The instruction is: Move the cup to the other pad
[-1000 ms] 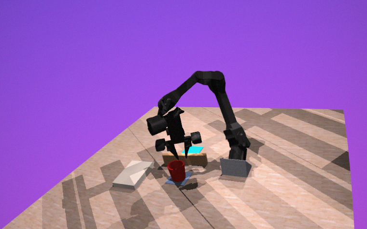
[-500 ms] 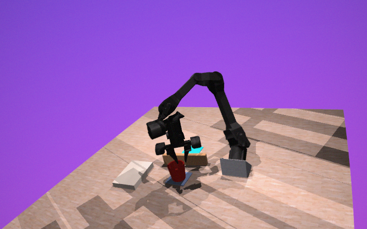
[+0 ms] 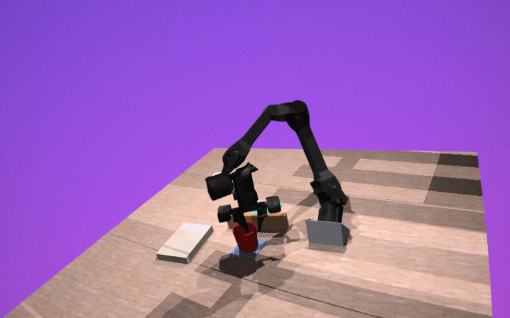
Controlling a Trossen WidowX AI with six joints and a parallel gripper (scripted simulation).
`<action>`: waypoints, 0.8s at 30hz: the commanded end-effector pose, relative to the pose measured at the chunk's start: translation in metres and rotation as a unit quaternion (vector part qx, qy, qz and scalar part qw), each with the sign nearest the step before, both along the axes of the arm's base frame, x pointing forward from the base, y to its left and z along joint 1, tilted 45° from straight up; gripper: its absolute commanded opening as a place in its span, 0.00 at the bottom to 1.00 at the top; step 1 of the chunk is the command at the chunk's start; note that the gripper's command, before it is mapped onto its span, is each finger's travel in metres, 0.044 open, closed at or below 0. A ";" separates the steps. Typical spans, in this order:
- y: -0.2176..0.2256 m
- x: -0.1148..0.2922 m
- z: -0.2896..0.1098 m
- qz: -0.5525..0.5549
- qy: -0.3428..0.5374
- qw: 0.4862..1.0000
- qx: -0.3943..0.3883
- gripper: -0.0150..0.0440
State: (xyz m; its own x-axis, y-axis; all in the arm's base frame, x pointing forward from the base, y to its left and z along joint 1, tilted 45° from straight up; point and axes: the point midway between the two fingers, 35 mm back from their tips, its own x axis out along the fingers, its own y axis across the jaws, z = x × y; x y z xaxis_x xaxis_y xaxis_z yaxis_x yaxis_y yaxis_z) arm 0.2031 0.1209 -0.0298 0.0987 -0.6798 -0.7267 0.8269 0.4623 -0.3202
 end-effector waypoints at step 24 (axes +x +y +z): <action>-0.014 0.000 -0.012 -0.001 0.001 1.000 -0.002 0.28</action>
State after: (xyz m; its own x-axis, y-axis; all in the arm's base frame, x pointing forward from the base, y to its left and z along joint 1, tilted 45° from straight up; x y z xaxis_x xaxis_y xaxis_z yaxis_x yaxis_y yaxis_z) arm 0.2029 0.1068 -0.0416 0.0958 -0.6833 -0.7239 0.8273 0.4591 -0.3238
